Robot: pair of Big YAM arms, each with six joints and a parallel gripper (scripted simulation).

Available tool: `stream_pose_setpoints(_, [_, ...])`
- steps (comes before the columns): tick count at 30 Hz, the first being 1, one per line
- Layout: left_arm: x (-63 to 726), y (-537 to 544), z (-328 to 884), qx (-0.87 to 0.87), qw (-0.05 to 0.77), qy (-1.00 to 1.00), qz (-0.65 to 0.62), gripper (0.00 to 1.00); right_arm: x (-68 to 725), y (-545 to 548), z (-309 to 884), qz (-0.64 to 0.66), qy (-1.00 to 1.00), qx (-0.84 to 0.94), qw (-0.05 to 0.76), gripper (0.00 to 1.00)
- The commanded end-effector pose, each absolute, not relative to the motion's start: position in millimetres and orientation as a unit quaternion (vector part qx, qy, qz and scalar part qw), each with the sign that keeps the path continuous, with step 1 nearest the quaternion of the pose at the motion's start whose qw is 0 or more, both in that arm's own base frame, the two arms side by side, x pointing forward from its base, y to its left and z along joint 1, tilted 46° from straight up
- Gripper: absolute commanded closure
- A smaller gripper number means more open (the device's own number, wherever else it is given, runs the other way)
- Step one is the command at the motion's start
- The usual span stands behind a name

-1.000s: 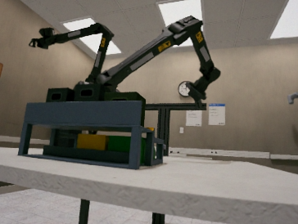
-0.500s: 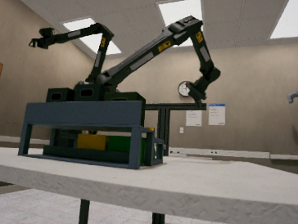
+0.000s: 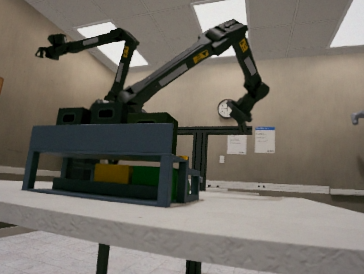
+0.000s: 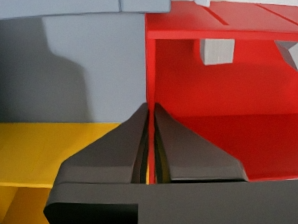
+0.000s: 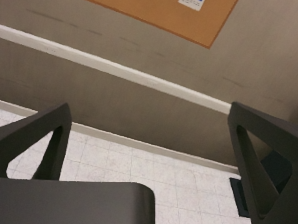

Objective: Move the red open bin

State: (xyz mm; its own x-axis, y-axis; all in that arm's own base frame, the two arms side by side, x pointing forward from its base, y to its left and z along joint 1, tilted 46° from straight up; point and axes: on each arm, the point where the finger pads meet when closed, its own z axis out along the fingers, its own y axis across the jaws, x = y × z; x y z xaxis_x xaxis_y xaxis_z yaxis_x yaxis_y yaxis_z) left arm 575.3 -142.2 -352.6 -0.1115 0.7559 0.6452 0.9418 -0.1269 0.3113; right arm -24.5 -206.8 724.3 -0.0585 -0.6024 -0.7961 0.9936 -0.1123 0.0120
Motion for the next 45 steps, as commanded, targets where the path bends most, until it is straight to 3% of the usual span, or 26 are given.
stream_pose_setpoints(1, [591.0,-160.9,-342.2,-0.654,0.104,-0.651,-0.372,1.0,-23.5,-178.4,751.4,-0.682,0.277,0.315,0.6,0.0])
stream_pose_setpoints(45, [587.1,-165.5,-343.9,-0.657,0.104,-0.648,-0.371,1.0,-23.5,-178.4,751.4,-0.682,0.277,0.315,0.6,0.0])
